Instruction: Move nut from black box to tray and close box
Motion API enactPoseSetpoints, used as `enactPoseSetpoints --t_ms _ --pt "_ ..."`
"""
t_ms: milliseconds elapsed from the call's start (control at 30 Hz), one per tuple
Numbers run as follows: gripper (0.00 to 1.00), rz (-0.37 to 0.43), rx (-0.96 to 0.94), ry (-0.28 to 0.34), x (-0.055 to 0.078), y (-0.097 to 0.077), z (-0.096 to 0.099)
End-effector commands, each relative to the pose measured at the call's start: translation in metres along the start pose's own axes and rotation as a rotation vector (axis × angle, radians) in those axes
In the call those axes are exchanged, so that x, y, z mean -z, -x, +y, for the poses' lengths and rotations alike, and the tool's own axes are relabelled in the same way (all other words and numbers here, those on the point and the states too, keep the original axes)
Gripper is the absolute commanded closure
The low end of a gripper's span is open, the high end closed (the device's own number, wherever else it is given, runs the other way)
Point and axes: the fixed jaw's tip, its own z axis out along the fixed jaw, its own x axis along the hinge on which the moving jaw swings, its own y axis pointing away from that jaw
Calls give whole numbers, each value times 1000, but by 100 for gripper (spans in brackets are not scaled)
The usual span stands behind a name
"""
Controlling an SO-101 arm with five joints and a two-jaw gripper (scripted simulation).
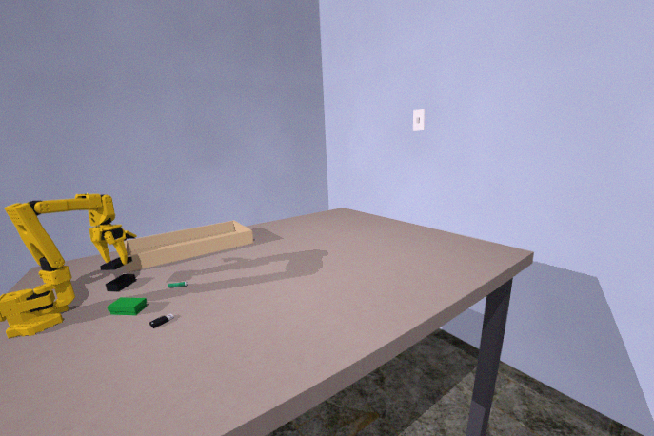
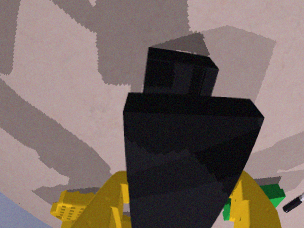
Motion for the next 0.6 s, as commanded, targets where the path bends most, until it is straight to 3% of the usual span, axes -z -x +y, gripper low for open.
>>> enactPoseSetpoints --t_ms 0,567 --pt "79 -49 -1 -13 4 8 0" --pt "79 -49 -1 -13 -7 9 -1"
